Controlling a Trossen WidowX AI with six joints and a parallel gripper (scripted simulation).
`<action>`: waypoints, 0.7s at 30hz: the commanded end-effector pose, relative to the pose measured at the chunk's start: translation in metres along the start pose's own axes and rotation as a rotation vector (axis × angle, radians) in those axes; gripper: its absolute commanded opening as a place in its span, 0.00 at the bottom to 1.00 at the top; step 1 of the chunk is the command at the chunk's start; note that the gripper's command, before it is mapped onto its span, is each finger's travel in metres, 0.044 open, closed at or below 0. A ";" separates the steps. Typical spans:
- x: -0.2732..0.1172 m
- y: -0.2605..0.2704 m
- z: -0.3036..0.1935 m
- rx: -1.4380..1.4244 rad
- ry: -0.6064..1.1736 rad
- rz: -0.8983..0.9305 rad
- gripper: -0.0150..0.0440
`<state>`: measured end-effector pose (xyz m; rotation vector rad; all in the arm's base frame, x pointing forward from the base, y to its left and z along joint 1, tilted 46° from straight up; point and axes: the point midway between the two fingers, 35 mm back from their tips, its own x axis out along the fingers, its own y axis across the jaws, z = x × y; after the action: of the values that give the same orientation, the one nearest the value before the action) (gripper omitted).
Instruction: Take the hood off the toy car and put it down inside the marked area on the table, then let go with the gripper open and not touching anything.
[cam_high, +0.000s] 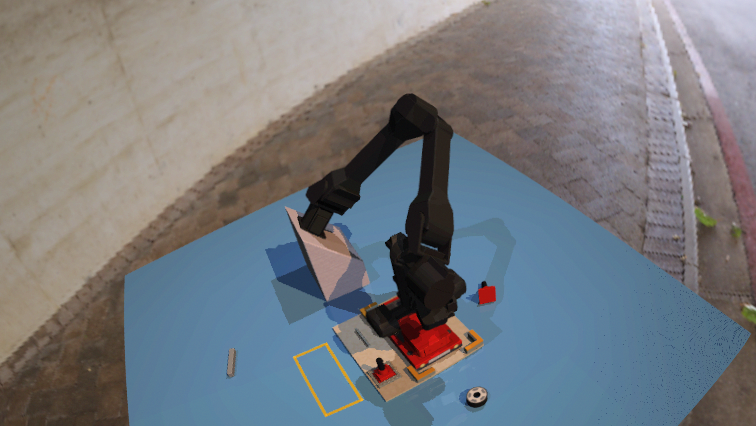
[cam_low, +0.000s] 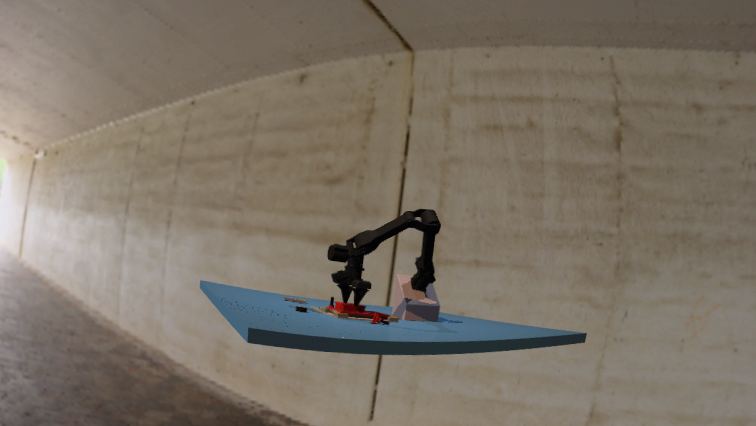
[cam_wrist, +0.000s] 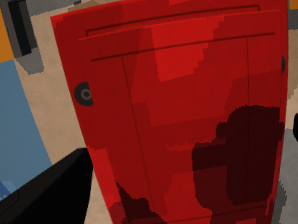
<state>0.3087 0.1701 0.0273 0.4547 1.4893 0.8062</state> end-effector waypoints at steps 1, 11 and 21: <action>0.003 0.000 0.000 0.007 0.001 0.003 1.00; 0.008 0.000 -0.001 0.007 0.001 0.003 1.00; 0.013 0.000 -0.001 0.007 0.001 0.004 1.00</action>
<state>0.3075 0.1776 0.0203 0.4559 1.4891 0.8072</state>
